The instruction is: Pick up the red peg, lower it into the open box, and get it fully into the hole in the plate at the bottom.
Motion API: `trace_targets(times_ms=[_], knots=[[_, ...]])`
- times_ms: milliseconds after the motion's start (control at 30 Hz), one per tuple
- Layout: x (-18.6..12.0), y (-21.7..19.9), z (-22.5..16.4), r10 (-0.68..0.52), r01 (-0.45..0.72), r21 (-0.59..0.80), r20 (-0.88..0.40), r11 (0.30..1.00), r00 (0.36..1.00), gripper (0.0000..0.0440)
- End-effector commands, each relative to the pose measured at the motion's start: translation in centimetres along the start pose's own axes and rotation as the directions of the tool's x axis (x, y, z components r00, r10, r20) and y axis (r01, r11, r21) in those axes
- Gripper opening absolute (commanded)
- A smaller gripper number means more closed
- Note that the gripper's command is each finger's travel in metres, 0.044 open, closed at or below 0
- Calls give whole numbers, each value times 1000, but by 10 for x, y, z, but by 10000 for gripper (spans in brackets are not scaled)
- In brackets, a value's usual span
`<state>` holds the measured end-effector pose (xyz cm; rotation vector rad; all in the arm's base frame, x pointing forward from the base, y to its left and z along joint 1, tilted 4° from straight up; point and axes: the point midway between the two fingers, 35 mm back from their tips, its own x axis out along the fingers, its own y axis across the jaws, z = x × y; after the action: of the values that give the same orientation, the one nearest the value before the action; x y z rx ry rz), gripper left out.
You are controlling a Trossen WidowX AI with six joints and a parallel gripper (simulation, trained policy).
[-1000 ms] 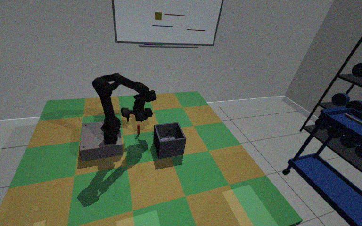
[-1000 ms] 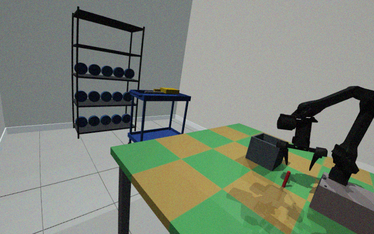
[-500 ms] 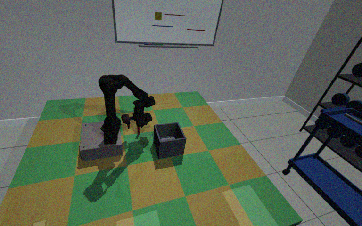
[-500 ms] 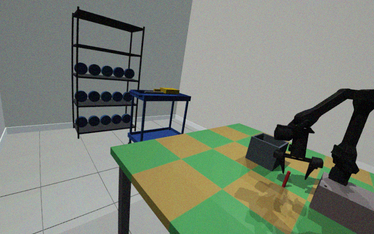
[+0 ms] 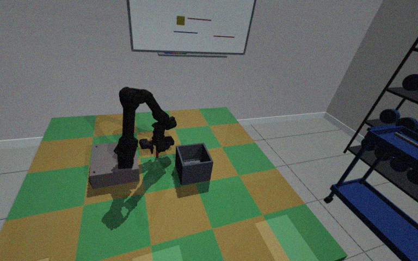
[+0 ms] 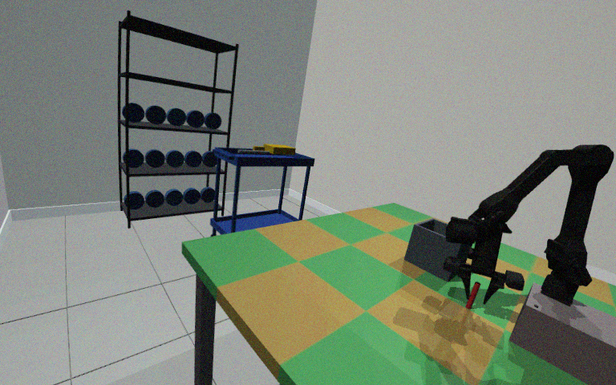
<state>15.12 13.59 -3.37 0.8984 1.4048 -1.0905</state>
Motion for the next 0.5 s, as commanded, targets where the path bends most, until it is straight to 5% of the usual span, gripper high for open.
trace_targets(times_ms=[0,200,467], knots=[[5,3,-2,8,-8,-24,2,1000,1000,120],[11,5,-8,14,-14,-60,-9,998,1000,15],[-3,13,-15,50,-51,-37,-41,998,998,7]])
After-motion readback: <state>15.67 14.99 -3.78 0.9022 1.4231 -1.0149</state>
